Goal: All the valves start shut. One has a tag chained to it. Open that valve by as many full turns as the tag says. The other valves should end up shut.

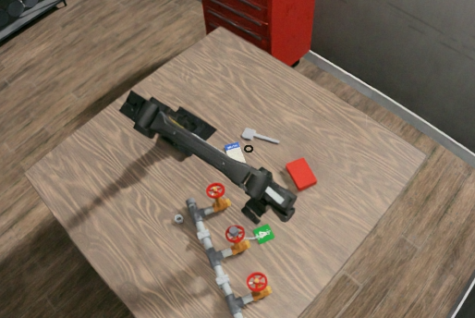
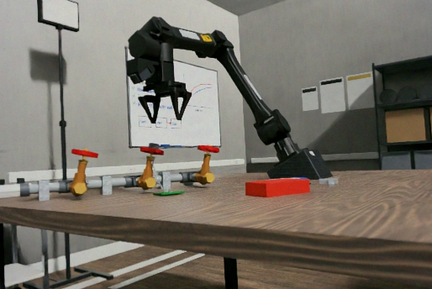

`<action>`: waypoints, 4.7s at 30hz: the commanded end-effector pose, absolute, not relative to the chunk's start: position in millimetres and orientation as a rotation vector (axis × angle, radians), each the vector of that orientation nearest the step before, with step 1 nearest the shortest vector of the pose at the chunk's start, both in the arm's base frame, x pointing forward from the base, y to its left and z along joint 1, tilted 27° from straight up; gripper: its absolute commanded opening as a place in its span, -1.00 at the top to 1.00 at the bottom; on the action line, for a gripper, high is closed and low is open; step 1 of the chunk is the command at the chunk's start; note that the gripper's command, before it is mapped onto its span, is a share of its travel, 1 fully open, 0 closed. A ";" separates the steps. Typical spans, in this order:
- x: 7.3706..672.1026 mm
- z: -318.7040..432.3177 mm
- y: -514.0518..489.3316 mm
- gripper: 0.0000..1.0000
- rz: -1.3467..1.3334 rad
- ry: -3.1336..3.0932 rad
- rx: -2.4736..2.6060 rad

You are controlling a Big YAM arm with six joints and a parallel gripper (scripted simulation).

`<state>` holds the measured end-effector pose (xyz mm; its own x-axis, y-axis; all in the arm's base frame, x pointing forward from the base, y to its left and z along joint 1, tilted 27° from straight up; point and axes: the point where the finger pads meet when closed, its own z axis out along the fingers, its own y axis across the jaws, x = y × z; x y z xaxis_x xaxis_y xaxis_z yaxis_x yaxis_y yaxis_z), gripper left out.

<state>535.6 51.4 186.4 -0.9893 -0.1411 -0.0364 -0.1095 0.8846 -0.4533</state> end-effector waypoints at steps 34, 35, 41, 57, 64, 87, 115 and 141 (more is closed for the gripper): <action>525.4 210.0 9.5 -1.00 -0.551 2.745 0.506; 522.2 211.3 1.7 -1.00 -0.531 2.713 0.577; 504.6 219.0 -41.6 -1.00 -0.401 2.452 1.025; 508.5 224.1 -43.8 -1.00 -0.225 2.016 1.522; 509.4 224.3 -43.5 -1.00 -0.220 2.014 1.522; 509.4 182.6 -68.1 -1.00 -0.261 2.038 1.531; 519.0 156.1 -81.9 -1.00 -0.261 2.037 1.534; 517.8 156.2 -82.1 1.00 -0.269 2.047 1.525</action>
